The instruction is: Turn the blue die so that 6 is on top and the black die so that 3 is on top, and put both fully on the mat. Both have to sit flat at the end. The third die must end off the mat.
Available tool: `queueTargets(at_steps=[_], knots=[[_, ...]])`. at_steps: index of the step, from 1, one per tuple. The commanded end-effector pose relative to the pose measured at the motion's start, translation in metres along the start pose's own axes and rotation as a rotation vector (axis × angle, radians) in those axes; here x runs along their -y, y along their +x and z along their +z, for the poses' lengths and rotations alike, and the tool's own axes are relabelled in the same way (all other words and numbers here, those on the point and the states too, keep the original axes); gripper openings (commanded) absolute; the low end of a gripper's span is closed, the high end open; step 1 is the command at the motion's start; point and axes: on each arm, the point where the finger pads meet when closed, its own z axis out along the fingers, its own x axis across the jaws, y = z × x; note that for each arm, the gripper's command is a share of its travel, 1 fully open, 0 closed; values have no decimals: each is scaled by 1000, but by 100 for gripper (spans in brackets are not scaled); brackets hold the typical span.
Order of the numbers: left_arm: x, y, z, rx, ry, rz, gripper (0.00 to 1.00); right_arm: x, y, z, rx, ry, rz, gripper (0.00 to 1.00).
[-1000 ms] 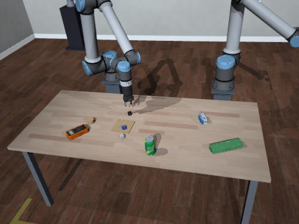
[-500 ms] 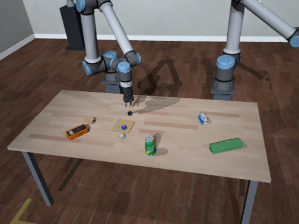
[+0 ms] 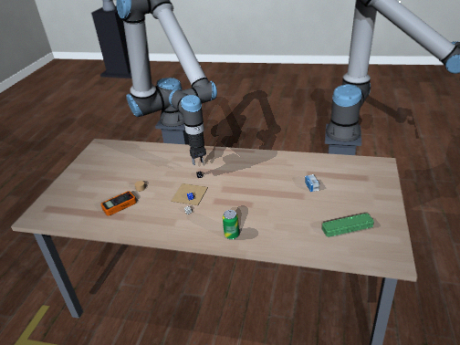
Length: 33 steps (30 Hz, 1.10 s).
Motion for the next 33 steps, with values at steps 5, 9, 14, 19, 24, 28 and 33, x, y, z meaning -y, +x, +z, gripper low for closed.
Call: queueTargets(at_steps=[5,9,14,19,24,28,33], knots=[[-1,0,-1,0,-2,0,100,-1,0,0,0,-2,0,79],[-1,0,-1,0,-2,0,100,-1,0,3,0,-2,0,79],[-1,0,-1,0,-2,0,100,-1,0,8,0,-2,0,79],[-1,0,-1,0,-2,0,100,-1,0,15,0,-2,0,79],[-1,0,-1,0,-2,0,100,-1,0,19,0,-2,0,79],[-1,0,-1,0,-2,0,100,-1,0,26,0,-2,0,79],[-1,0,-1,0,-2,0,100,-2,0,34,0,-2,0,79]])
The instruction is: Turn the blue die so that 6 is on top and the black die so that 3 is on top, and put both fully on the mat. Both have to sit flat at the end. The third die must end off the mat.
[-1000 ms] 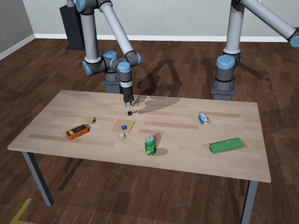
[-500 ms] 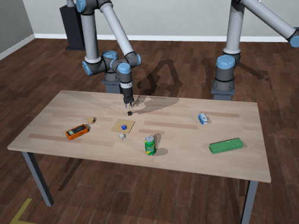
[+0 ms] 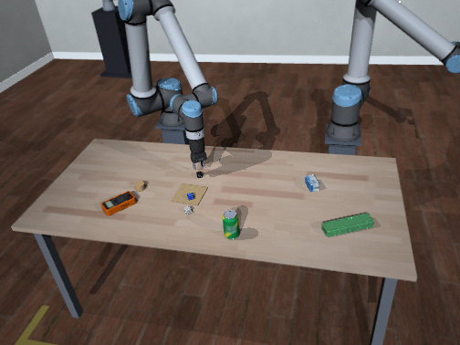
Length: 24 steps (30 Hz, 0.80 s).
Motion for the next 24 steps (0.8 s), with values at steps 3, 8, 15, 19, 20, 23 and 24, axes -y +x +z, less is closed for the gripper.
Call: queueTargets(at_steps=[3,8,15,19,20,23,24], knots=[[-1,0,-1,0,-2,0,100,-1,0,11,0,-2,0,79],[-1,0,-1,0,-2,0,100,-1,0,15,0,-2,0,79],[-1,0,-1,0,-2,0,100,-1,0,21,0,-2,0,79],[-1,0,-1,0,-2,0,100,-1,0,23,0,-2,0,79],[-1,0,-1,0,-2,0,100,-1,0,24,0,-2,0,79],[-1,0,-1,0,-2,0,100,-1,0,24,0,-2,0,79],[-1,0,-1,0,-2,0,100,-1,0,24,0,-2,0,79]])
